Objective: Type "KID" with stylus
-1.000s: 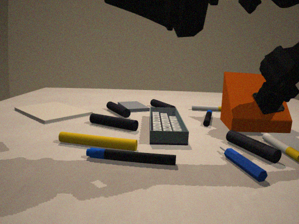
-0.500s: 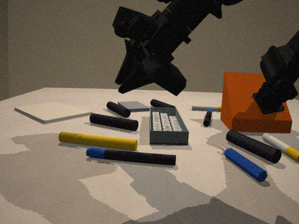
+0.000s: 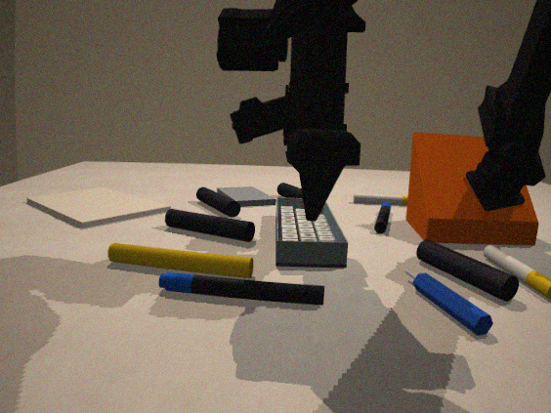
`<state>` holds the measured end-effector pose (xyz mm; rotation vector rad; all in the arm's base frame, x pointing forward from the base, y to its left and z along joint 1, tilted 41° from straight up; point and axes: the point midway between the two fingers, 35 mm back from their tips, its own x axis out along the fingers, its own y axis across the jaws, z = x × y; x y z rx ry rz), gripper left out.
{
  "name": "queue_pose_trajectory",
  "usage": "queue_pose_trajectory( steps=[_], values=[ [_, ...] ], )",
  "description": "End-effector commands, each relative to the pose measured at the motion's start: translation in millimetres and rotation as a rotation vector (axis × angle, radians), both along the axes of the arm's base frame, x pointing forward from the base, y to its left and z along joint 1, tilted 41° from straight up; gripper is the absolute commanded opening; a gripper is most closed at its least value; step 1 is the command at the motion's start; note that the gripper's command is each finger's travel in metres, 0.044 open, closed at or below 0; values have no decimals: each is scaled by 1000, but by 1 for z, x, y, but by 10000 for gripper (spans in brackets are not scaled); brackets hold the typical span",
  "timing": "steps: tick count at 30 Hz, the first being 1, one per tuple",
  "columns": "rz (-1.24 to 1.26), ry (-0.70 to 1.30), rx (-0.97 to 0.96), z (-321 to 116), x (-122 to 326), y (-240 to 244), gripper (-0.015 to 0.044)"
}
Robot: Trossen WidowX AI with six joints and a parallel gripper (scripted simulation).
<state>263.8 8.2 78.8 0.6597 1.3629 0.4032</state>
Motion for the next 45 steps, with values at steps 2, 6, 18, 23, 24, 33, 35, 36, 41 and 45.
queue_pose_trajectory(
  steps=[2,6,18,23,24,33,35,36,41,45],
  values=[
    [-1,3,16,2,1,0,0],
    [-1,3,15,0,1,-2,0],
    [-1,4,12,-44,-7,-53,0],
    [-1,4,10,-50,-7,-60,0],
    [-1,5,8,-57,-8,-69,0],
    [-1,4,7,-90,-15,-106,0],
    [-1,4,7,-90,-15,-106,0],
    [-1,4,7,-90,-15,-106,0],
    [-1,5,8,-83,-26,-96,0],
    [-1,6,10,-74,-45,-78,0]
  ],
)
